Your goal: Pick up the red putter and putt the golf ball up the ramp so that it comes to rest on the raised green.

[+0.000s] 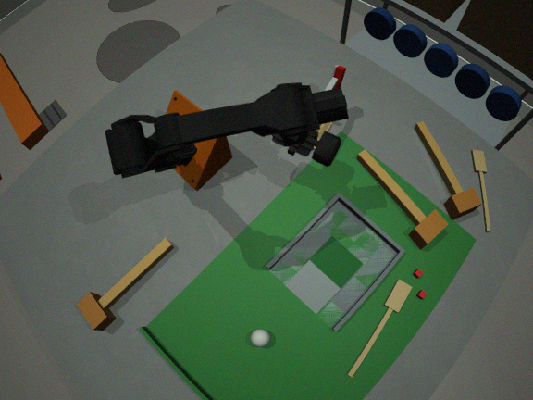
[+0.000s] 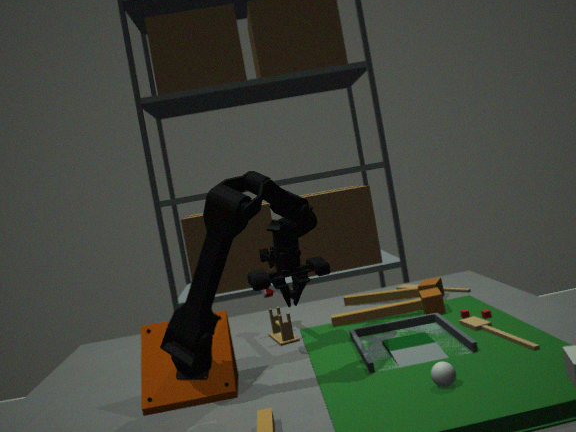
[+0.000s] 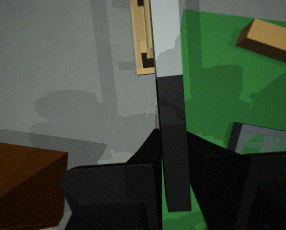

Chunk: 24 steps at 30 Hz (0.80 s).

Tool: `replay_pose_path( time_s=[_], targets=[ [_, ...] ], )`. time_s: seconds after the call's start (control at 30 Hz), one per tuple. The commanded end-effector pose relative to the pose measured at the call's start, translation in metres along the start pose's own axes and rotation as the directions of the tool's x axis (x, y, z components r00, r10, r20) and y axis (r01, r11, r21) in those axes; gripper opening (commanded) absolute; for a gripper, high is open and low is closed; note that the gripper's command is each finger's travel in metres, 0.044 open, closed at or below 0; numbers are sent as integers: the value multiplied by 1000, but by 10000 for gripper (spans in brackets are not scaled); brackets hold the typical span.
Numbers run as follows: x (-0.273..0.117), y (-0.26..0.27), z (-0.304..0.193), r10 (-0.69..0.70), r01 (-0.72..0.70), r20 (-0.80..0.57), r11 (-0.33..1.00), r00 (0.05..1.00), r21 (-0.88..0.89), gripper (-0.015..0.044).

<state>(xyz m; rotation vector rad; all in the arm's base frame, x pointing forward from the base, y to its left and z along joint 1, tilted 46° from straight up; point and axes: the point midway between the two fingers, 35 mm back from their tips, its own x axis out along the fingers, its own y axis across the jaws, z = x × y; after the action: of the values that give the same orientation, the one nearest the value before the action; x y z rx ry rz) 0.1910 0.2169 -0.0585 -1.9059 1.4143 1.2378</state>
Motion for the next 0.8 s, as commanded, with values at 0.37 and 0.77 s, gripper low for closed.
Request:
replay_pose_path(
  time_s=[0.37,0.77],
  targets=[
    [-39,-18,-49,-44,42,2,973,999,226,0],
    [-75,-29,-141,-105,106,-35,805,994,584,0]
  ],
)
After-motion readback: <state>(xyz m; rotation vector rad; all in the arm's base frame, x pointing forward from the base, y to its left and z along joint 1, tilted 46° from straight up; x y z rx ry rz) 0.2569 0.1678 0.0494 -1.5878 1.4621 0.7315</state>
